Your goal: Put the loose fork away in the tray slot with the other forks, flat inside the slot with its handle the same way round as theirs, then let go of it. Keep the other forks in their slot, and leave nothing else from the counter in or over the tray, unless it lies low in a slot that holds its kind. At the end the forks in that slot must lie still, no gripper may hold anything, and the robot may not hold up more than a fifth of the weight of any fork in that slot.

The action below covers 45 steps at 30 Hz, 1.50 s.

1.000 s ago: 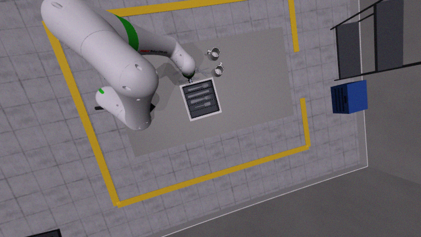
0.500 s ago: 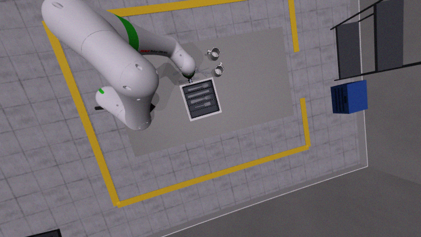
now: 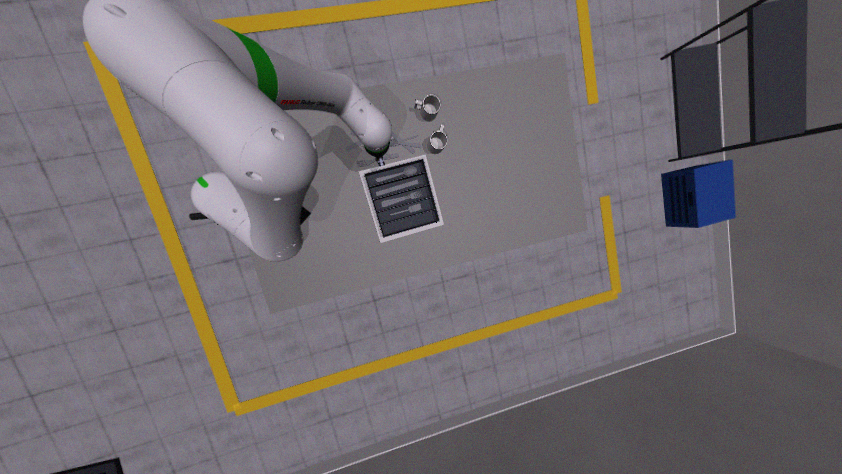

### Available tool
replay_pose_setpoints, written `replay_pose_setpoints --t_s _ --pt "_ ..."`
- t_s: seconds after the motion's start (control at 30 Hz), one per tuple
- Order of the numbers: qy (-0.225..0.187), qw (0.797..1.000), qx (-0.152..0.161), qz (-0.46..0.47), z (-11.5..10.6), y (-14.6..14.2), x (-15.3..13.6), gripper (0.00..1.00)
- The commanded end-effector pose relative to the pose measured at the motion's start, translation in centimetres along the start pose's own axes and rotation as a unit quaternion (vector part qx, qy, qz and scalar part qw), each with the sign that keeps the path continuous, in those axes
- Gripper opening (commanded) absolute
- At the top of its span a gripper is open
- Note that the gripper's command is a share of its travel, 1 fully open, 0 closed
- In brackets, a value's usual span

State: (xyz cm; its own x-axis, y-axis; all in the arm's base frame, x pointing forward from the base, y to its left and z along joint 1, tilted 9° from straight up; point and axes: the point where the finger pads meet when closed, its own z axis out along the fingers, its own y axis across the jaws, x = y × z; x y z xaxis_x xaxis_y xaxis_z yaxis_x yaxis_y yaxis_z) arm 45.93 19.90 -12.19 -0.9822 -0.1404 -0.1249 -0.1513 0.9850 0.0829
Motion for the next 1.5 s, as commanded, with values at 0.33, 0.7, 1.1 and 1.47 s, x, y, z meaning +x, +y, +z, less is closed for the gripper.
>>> replay_pose_setpoints --t_s 0.33,0.7,1.1,1.47 --pt "0.0 1.0 0.0 0.0 -0.01 0.0 -0.02 0.03" --pt "0.0 1.0 0.0 0.0 -0.01 0.0 -0.02 0.03" --pt "0.0 1.0 0.0 0.0 -0.01 0.0 -0.02 0.03" --pt "0.0 1.0 0.0 0.0 -0.46 0.0 -0.02 0.03"
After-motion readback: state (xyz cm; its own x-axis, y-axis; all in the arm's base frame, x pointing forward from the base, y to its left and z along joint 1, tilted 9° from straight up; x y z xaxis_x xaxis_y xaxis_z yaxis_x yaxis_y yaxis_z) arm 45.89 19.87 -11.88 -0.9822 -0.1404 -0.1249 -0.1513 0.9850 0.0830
